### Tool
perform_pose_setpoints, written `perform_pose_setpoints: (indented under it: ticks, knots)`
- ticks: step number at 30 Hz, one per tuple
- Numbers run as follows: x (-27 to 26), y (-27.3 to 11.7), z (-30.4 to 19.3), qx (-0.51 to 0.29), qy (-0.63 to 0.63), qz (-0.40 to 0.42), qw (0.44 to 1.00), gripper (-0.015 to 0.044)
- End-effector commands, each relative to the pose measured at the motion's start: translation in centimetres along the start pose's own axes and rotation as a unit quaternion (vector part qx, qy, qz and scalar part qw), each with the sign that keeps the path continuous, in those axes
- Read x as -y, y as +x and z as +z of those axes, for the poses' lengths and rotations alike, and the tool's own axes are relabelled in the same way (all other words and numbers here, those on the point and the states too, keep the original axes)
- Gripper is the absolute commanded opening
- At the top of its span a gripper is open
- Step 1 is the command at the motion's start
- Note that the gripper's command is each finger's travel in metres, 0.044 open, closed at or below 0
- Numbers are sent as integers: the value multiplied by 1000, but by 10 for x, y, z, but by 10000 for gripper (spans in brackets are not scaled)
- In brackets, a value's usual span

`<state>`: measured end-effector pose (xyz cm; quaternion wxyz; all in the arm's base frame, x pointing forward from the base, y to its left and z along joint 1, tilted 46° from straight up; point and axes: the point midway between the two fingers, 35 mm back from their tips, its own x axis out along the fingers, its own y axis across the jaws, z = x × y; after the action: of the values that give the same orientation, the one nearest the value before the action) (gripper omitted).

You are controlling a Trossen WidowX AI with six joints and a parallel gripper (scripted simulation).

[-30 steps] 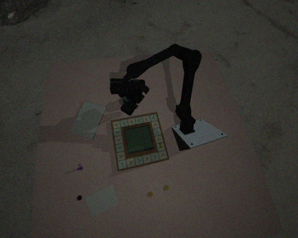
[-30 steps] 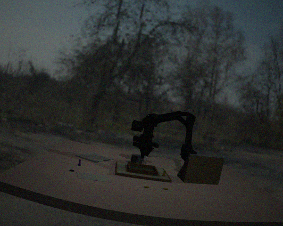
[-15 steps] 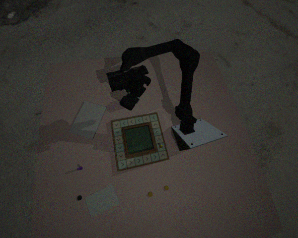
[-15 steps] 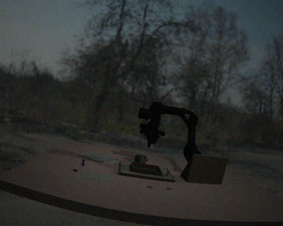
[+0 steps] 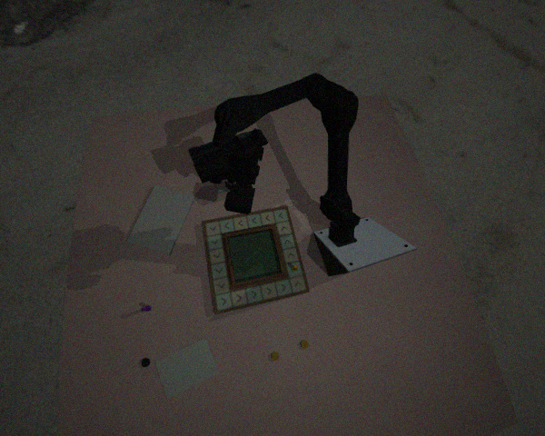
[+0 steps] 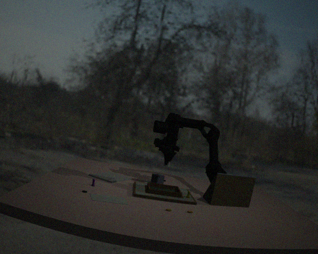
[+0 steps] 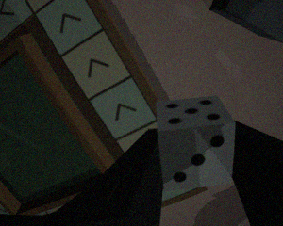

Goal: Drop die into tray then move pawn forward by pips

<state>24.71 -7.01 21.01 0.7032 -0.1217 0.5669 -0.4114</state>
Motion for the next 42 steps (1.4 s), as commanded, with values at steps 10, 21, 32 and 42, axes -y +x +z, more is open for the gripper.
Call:
perform_pose_setpoints:
  ticks: [10,21,32,42]
  knots:
    - [-41,7,-5,-3,-214,7,977,0]
    - [-75,14,-12,-3,-393,10,919,0]
    - [-107,21,-23,-3,-560,10,828,0]
    - [-133,28,-36,-4,-695,9,719,0]
